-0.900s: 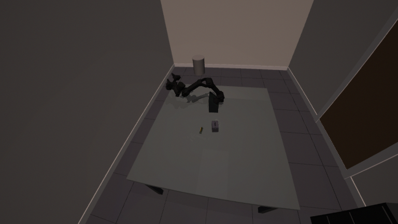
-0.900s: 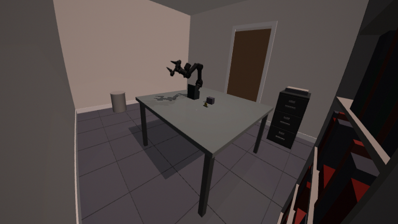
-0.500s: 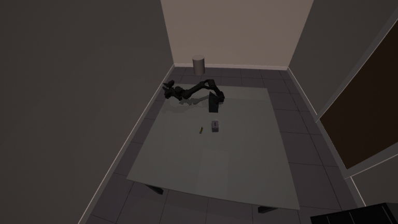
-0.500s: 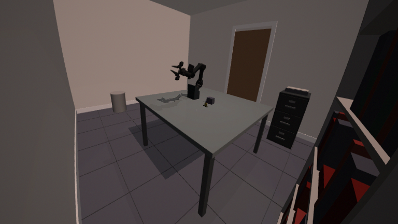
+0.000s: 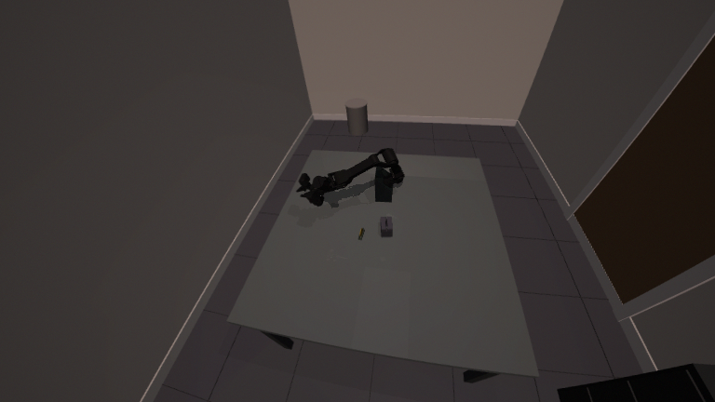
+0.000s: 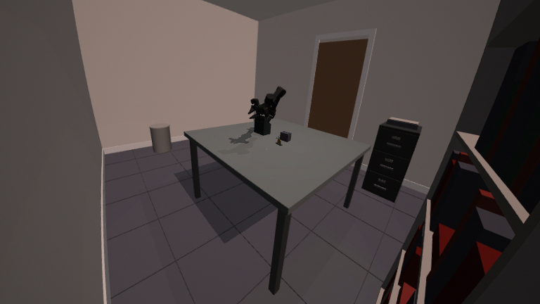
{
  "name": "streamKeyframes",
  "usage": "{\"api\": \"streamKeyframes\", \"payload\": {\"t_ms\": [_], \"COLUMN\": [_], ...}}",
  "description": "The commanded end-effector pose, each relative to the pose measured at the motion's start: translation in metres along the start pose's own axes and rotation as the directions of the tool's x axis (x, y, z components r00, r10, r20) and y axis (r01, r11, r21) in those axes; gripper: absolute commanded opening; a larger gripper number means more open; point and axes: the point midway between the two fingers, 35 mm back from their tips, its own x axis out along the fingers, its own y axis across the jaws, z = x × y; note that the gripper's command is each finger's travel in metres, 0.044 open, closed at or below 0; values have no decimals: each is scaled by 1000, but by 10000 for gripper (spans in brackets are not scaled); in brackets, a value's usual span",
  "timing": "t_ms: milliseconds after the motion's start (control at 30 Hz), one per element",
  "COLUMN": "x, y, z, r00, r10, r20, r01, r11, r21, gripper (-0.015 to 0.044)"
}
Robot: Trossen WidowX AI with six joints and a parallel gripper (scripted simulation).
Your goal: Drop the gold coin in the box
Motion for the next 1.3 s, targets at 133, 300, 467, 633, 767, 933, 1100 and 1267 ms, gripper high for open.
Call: {"api": "streamKeyframes", "payload": {"t_ms": [133,300,467,633,767,933,1100,1267], "x": [-63,-113,-174,-214,-216,-214,-206,-203], "y": [115,165,205,223,224,236,258,271], "z": [32,36,38,39,41,42,41,41], "r00": [857,689,473,332,331,331,330,329], "r10": [512,725,881,943,943,943,943,944], "r20": [47,21,-13,-31,-31,-30,-30,-30], "r01": [-512,-725,-875,-926,-926,-926,-927,-927], "r11": [859,688,472,332,331,331,330,329], "r21": [-19,27,108,179,179,179,179,179], "gripper": [161,161,161,161,161,161,161,161]}}
